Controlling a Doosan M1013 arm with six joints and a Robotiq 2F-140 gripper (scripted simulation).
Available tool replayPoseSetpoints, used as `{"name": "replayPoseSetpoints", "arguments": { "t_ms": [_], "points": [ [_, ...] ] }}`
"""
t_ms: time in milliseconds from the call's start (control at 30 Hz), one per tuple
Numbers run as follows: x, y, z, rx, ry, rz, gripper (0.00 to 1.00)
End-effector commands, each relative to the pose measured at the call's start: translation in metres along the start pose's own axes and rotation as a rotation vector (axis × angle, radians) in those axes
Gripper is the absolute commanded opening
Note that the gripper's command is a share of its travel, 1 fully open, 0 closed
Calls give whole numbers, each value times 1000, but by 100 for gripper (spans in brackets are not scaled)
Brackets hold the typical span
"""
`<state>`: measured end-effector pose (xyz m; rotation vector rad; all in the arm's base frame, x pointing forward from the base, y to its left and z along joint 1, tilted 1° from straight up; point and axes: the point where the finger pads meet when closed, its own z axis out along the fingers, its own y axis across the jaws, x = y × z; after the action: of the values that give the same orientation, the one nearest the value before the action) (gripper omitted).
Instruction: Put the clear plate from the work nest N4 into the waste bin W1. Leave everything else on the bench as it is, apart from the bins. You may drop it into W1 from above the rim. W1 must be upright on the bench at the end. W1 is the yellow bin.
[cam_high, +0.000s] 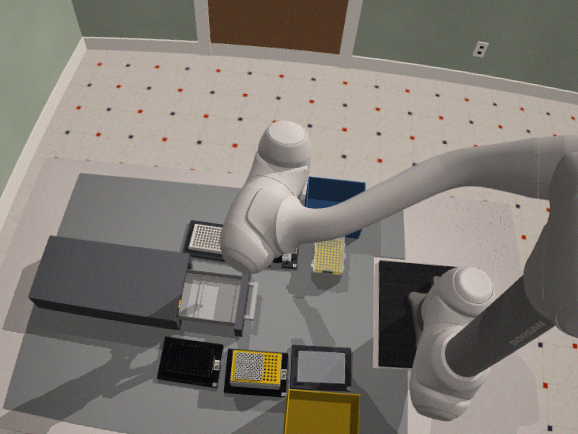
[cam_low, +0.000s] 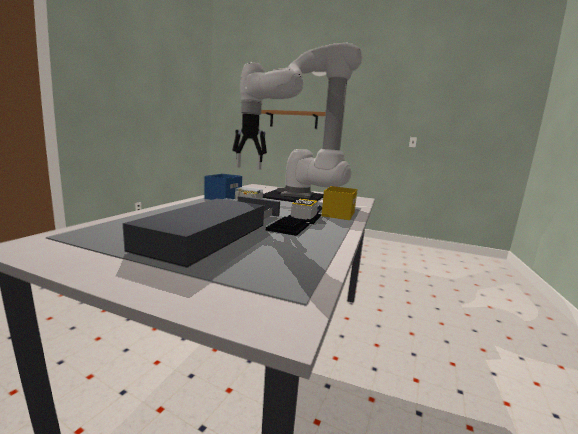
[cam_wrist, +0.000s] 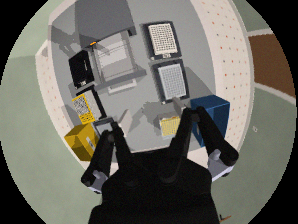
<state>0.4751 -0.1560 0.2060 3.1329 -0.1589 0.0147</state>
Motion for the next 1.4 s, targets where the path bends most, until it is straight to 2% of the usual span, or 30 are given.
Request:
{"name": "replayPoseSetpoints", "arguments": {
  "t_ms": [0, 867, 1367],
  "points": [
    [2, 8, 4, 0, 0, 0, 70],
    [21, 93, 45, 0, 0, 0, 70],
    [21, 95, 51, 0, 0, 0, 70]
  ]
}}
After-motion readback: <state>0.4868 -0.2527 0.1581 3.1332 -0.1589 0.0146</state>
